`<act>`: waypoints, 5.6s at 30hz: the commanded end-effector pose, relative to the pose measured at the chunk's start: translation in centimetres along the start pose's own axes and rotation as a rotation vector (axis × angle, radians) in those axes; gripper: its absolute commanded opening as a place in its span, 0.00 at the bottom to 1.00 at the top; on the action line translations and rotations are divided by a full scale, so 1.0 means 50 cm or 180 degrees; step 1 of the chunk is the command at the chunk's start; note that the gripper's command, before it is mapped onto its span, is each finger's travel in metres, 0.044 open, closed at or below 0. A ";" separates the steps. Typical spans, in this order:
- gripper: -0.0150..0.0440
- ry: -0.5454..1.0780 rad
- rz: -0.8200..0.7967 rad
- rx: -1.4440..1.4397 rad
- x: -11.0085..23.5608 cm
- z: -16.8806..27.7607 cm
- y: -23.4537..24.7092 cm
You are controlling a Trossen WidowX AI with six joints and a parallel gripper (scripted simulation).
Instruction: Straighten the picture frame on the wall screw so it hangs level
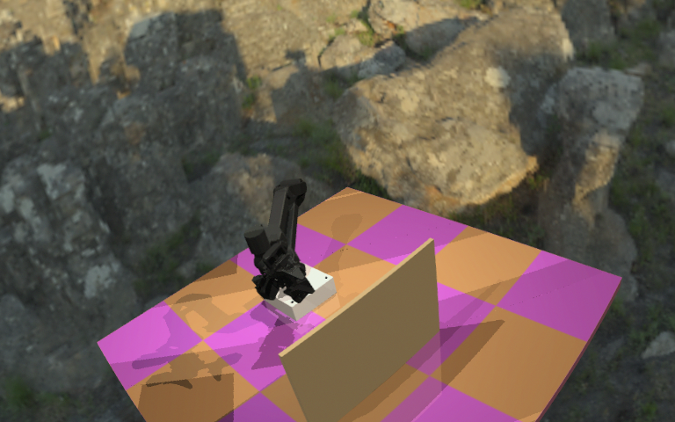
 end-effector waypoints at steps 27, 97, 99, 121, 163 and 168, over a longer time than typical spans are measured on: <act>0.69 -0.0006 0.0001 -0.0115 -0.142 -0.015 -0.061; 0.69 0.0007 -0.0021 -0.0119 -0.335 -0.012 -0.070; 0.69 0.0007 -0.0021 -0.0119 -0.335 -0.012 -0.070; 0.63 0.0007 -0.0021 -0.0118 -0.336 -0.013 -0.069; 0.25 0.0007 -0.0021 -0.0118 -0.335 -0.010 -0.064; 0.25 0.0007 -0.0021 -0.0118 -0.335 -0.010 -0.061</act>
Point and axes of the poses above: the point midway between the two fingers, 35 mm back from their tips, its own x axis back along the fingers, its own y axis across the jaws, z = x × y, the point moved 6 cm from there along x, back along the fingers, and after that the axes turned 14 degrees about -x, right-handed, at the moved point
